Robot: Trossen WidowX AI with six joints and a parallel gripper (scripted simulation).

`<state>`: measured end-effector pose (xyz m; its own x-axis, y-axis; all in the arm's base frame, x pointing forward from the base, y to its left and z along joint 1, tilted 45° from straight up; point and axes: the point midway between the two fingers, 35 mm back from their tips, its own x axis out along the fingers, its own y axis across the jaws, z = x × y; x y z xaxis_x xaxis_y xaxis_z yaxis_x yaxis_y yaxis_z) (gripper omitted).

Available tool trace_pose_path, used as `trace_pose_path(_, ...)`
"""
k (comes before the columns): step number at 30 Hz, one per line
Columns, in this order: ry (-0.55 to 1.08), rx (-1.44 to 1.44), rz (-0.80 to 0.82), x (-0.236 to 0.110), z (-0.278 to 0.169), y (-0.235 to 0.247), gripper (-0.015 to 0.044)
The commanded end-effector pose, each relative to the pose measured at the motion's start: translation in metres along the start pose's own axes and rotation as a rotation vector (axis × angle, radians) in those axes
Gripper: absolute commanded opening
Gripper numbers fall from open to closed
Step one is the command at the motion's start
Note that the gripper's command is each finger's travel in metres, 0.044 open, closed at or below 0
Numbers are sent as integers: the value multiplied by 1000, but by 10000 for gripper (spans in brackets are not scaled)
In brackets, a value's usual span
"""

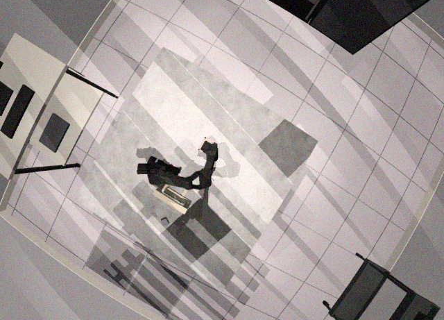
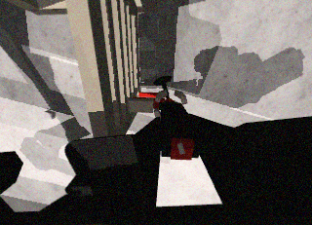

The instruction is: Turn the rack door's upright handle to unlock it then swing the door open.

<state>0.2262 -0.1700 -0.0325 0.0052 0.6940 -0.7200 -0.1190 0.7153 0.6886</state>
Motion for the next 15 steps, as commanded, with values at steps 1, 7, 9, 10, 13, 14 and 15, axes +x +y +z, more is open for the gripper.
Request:
trace_pose_path(1,5,-39,0,0,1,-3,24)
trace_pose_path(7,5,-39,-1,0,1,-3,24)
trace_pose_path(9,5,-39,-1,0,1,-3,24)
trace_pose_path(10,5,-39,-1,0,1,-3,24)
trace_pose_path(13,5,-39,-1,0,1,-3,24)
trace_pose_path(14,5,-39,-1,0,1,-3,24)
trace_pose_path(15,5,-39,-1,0,1,-3,50)
